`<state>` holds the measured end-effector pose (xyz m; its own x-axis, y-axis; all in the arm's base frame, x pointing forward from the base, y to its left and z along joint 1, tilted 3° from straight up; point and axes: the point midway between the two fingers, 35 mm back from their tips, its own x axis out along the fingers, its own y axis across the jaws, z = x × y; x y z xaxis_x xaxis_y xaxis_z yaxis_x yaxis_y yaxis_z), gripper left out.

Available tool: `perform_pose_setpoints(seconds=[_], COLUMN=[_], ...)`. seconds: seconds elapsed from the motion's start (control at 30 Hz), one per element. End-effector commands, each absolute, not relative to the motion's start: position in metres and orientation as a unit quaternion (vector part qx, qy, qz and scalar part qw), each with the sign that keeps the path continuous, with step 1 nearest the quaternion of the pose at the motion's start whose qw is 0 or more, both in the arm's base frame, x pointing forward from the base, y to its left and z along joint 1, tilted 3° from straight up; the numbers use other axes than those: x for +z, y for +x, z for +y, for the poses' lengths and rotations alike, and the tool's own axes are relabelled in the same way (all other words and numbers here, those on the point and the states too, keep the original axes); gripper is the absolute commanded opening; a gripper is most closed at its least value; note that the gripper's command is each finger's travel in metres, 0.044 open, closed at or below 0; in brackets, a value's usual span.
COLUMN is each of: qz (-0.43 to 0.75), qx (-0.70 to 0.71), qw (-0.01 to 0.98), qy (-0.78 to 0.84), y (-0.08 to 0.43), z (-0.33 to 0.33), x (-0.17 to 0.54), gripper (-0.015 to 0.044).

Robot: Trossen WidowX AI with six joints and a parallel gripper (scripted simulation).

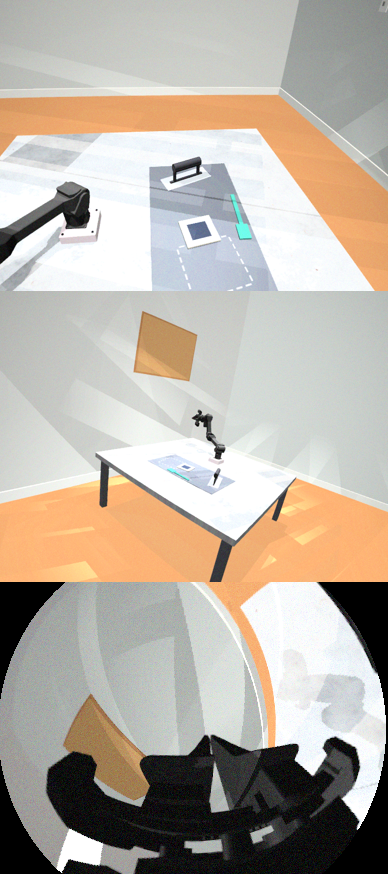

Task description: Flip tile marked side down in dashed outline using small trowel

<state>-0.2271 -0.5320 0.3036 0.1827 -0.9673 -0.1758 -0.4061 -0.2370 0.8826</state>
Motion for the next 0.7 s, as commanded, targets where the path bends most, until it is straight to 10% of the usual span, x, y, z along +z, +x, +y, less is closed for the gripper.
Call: perform_pose_setpoints(seconds=[0.0, 0.3, 0.67], qz=[-0.504, -0.504, -0.519], qx=[-0.393, -0.393, -0.410], qw=[0.357, 0.357, 0.398], qy=[0.681, 0.681, 0.636], y=[-0.227, -0.227, -0.229], z=[-0.532, -0.532, -0.517], x=[0.304, 0.304, 0.345], gripper=[0.0000, 0.0000, 0.0270])
